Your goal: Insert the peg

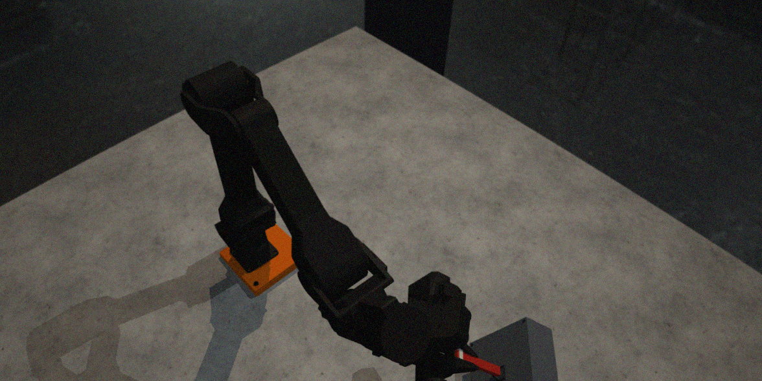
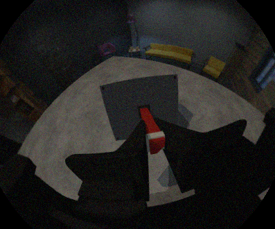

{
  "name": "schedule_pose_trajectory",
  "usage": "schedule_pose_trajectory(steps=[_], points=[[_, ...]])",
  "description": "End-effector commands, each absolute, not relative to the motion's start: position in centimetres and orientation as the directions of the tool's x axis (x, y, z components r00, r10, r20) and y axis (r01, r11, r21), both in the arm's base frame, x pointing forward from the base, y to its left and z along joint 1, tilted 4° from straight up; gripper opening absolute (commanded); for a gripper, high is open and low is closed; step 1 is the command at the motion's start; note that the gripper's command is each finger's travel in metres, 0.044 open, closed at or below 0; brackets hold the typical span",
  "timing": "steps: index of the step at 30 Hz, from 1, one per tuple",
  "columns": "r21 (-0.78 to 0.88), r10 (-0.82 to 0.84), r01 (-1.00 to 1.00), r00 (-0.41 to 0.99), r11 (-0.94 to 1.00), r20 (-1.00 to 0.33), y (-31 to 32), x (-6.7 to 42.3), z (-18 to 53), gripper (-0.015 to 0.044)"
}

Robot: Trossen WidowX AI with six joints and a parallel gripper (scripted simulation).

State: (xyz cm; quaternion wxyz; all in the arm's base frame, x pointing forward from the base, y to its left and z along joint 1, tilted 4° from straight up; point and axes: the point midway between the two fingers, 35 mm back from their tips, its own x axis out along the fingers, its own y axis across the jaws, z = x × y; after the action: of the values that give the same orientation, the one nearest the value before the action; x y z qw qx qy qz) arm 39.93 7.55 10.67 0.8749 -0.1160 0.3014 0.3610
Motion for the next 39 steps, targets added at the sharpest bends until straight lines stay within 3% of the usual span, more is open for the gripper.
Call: schedule_pose_trajectory(steps=[1,39], points=[[0.015,0.559,-0.698,0.559,0.716,-0.612,7.6,40.1,10.5,0.0000],[0.015,0.560,-0.698,0.560,0.716,-0.611,9.0,41.6,8.9,0.0000]])
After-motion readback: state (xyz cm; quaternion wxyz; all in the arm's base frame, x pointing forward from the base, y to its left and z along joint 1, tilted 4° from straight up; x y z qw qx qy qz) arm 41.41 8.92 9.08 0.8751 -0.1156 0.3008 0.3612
